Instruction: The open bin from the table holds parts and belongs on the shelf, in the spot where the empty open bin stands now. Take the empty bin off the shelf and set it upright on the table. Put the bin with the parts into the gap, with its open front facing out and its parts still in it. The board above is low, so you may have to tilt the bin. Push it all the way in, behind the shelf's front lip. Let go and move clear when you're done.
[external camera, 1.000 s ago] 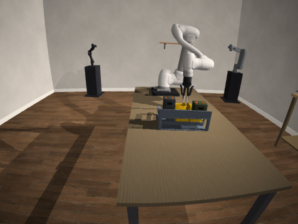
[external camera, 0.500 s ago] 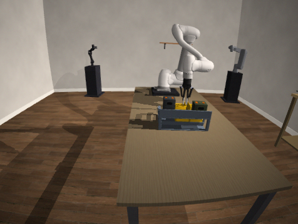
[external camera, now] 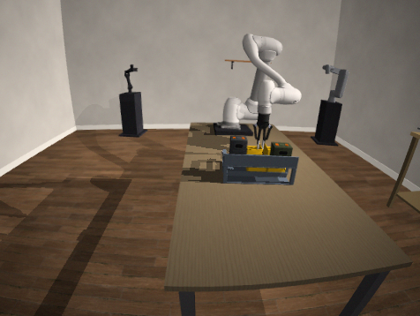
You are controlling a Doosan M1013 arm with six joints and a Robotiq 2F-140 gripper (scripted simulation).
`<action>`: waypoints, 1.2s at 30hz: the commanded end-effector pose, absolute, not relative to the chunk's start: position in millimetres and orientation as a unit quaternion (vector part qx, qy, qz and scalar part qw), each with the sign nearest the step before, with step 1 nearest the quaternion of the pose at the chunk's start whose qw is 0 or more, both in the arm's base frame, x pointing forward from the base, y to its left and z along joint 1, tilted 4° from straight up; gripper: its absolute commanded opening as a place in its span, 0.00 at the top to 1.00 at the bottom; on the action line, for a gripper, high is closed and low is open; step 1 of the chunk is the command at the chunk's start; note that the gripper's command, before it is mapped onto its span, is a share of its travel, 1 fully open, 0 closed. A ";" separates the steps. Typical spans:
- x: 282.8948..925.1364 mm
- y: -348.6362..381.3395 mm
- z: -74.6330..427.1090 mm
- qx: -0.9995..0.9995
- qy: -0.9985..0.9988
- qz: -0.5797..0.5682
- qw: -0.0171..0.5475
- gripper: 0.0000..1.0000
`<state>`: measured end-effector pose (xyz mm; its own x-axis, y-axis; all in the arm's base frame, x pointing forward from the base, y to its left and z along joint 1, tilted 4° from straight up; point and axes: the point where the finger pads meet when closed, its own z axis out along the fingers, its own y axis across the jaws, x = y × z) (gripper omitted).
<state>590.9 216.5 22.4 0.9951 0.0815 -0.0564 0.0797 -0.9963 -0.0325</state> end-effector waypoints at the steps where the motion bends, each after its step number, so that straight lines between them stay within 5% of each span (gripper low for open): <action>1: 590.8 216.6 20.2 -0.999 -0.040 0.029 0.015 0.76; 24: 590.6 216.7 17.9 -0.999 -0.040 0.029 0.015 0.76; 25: 590.6 216.7 17.9 -0.999 -0.040 0.029 0.015 0.90; 36: 590.6 216.7 17.9 -0.999 -0.040 0.029 0.015 0.90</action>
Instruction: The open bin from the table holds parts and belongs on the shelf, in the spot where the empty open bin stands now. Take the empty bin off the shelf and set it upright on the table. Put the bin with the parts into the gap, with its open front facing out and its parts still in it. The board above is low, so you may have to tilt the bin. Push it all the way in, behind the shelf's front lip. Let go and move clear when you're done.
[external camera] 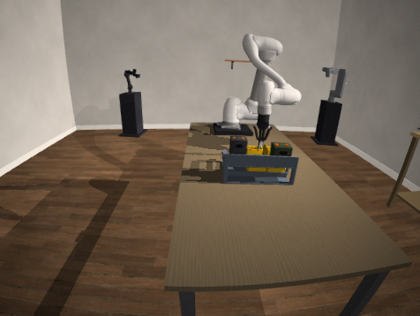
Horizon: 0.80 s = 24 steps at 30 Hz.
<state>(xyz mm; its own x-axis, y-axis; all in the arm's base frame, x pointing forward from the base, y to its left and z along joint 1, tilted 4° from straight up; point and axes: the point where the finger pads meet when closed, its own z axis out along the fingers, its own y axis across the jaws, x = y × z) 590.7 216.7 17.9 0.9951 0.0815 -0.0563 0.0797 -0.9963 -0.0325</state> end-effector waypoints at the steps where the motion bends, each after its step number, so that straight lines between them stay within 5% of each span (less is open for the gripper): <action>1: 590.6 216.7 17.9 -0.999 -0.040 0.029 0.015 0.90; 24: 590.8 216.6 20.7 -0.999 -0.040 0.029 0.015 0.90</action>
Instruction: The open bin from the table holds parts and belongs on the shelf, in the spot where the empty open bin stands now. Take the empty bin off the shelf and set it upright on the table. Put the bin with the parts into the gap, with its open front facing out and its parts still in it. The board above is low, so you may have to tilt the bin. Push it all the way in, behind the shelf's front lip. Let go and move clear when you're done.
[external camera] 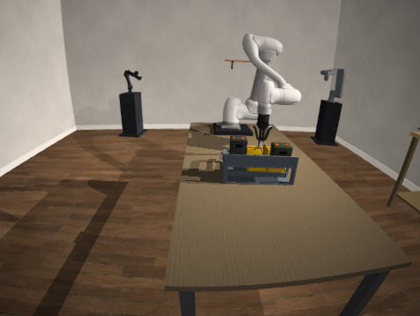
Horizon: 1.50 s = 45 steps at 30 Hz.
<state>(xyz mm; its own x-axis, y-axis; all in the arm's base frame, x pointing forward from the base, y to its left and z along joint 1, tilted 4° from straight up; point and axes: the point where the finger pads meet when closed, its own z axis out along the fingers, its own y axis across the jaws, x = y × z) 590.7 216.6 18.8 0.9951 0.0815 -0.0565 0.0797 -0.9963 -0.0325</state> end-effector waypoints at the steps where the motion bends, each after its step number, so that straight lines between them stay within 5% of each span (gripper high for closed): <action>1: 590.9 216.6 22.4 -0.999 -0.040 0.029 0.015 0.90; 33: 592.8 214.1 53.8 -0.999 -0.040 0.029 0.015 0.90; 45: 593.0 143.2 49.8 -0.999 -0.040 0.029 0.015 0.90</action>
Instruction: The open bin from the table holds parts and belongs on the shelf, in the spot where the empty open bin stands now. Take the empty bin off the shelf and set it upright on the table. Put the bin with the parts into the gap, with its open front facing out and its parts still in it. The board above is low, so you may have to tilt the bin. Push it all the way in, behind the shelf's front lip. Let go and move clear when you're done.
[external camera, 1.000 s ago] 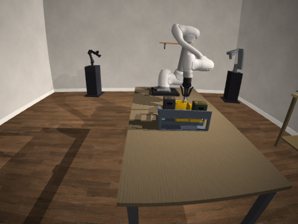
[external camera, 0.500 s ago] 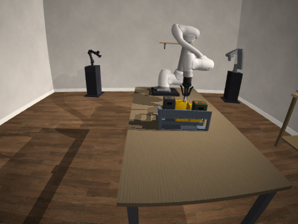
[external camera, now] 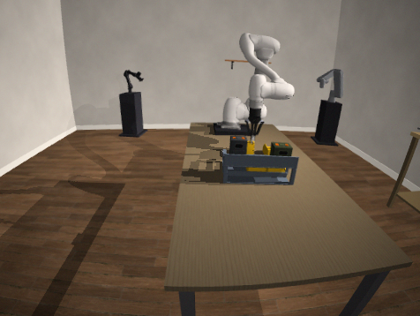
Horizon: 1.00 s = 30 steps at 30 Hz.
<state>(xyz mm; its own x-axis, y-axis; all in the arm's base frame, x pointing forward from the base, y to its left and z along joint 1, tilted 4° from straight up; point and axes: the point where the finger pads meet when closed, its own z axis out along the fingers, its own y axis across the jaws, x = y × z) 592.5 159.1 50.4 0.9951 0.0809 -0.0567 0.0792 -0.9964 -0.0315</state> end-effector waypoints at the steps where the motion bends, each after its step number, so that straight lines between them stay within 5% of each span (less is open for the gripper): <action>1: 593.0 143.2 49.8 -0.999 -0.040 0.029 0.015 0.90; 10: 593.2 85.8 46.5 -0.999 -0.040 0.029 0.015 0.90; 30: 601.5 83.2 45.9 -0.999 -0.040 0.029 0.015 0.90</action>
<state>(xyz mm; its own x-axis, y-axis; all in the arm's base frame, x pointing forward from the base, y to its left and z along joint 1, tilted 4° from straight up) 596.2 82.7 46.0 0.9950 0.0818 -0.0566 0.0800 -0.9963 -0.0325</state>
